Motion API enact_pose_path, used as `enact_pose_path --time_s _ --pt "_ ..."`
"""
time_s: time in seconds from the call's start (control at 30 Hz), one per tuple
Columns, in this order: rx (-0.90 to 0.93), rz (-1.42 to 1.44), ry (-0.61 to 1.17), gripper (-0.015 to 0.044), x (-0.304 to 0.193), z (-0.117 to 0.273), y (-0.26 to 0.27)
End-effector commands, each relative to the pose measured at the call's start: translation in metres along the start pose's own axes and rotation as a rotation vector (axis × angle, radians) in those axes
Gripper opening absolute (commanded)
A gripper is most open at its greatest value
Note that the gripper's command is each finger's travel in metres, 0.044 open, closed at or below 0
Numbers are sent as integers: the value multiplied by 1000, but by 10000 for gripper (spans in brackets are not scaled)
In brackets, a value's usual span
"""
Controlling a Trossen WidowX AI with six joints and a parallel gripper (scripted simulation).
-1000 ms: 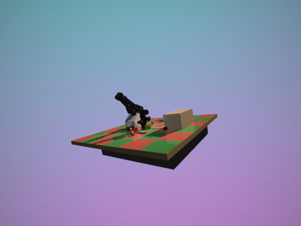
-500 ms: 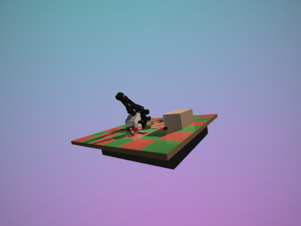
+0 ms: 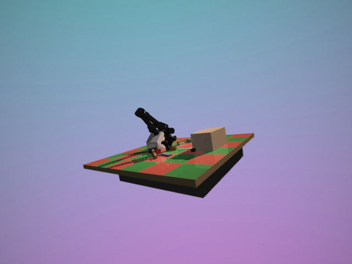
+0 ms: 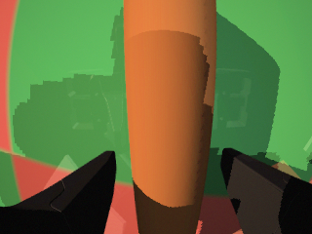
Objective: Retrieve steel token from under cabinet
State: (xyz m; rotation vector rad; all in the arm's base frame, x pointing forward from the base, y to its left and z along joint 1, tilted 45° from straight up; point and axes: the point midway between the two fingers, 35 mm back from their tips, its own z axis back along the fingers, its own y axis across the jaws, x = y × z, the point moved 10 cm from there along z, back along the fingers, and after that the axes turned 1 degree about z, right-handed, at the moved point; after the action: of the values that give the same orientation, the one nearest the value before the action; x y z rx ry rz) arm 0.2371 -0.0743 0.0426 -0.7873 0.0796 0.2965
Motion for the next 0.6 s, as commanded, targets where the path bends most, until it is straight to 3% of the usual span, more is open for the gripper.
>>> enact_pose_path --time_s 0.0,0.33,0.47,0.57 --pt "1 1 -2 270 0 0 0" --pt "1 8 -2 270 -4 -4 1" --pt "-4 -4 -3 165 -1 -1 -1" --pt "-4 -4 -3 144 -1 -1 -1"
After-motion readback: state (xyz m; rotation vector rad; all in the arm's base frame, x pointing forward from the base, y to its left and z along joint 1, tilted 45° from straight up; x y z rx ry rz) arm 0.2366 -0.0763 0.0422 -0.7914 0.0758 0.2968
